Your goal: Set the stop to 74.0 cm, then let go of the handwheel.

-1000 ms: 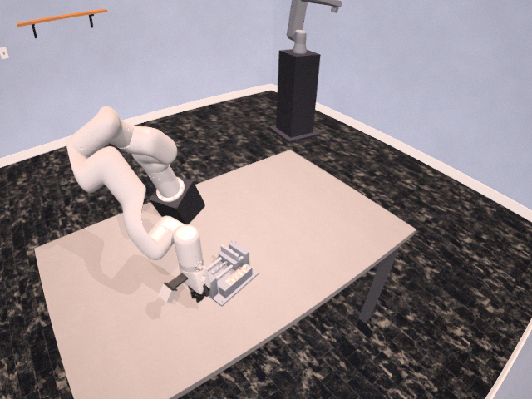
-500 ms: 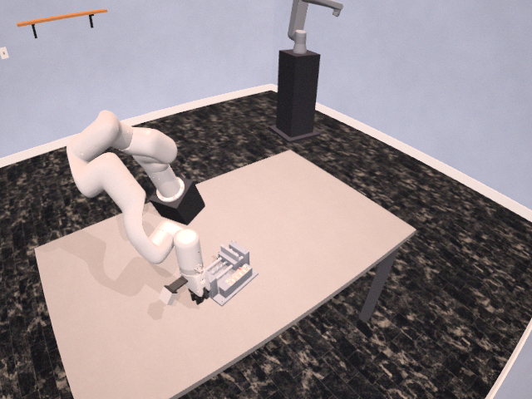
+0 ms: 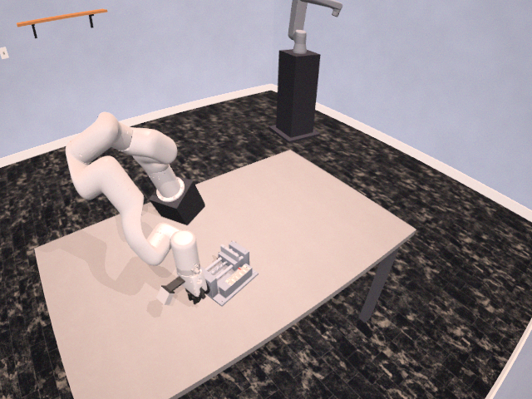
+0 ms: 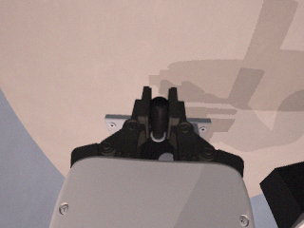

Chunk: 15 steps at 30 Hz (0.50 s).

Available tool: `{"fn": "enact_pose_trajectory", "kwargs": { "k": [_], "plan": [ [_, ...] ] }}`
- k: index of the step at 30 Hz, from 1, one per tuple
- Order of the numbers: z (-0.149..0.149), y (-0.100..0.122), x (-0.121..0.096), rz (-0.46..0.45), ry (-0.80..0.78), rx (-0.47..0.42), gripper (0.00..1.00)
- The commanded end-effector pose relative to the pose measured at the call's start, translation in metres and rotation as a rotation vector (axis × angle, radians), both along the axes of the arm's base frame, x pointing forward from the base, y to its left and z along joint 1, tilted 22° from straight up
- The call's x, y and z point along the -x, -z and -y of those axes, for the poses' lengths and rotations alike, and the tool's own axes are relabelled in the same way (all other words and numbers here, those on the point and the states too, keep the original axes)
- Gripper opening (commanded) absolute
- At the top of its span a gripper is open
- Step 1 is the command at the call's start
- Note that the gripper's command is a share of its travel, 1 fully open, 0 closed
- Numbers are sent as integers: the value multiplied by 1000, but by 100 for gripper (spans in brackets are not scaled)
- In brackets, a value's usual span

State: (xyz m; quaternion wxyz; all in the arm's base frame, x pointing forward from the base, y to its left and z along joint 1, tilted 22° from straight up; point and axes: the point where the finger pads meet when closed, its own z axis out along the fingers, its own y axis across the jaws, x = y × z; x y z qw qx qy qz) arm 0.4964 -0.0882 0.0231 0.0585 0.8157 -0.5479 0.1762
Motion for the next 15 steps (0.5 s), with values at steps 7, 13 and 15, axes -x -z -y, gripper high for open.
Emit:
{"fn": "enact_pose_trajectory", "kwargs": {
  "k": [7, 13, 15],
  "plan": [
    [8, 2, 17, 5, -3, -1, 6],
    [10, 0, 24, 5, -3, -1, 6],
    [10, -2, 28, 5, -3, -1, 6]
  ]
}}
